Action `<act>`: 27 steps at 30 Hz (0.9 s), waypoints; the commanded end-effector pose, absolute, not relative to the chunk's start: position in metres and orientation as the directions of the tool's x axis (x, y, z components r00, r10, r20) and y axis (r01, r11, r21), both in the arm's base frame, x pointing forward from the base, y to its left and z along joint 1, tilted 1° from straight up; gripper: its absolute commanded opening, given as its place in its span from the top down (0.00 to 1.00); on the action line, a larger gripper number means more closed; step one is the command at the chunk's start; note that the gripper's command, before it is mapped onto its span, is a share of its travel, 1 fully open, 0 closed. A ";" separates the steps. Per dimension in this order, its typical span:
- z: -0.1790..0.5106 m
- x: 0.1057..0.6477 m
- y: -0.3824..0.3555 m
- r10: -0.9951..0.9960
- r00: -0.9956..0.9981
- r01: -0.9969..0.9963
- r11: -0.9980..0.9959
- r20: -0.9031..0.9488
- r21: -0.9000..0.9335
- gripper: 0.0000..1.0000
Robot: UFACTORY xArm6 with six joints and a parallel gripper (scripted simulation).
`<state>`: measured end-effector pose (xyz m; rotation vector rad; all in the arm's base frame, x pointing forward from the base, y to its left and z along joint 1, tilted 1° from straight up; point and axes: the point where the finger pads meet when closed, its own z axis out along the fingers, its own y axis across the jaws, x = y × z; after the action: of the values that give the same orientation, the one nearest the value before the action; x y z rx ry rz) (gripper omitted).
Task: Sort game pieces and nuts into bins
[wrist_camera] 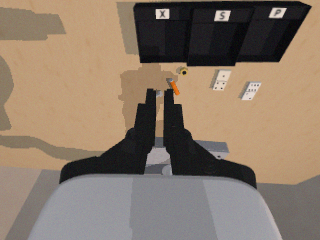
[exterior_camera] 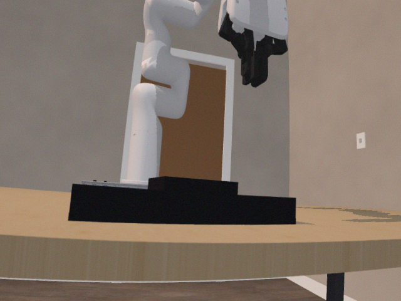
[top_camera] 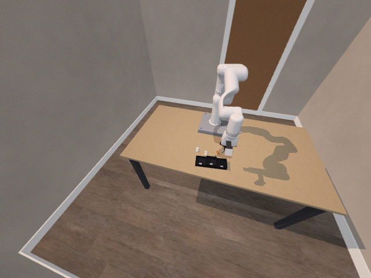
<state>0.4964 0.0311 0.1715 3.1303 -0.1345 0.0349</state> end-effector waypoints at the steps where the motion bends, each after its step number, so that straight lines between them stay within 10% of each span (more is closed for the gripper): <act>1: 0.185 0.496 0.031 -0.086 0.996 -0.086 -0.996 0.022 0.007 0.93; 7: 0.185 0.496 0.031 -0.086 0.996 -0.086 -0.996 0.022 0.007 0.93; 8: 0.178 0.492 0.029 -0.036 0.999 -0.036 -0.999 0.021 0.009 0.70; 27: 0.061 0.421 -0.009 -0.029 0.999 -0.029 -1.000 0.020 0.009 0.70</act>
<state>0.4331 -0.0014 0.0831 3.1310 -0.0455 0.0229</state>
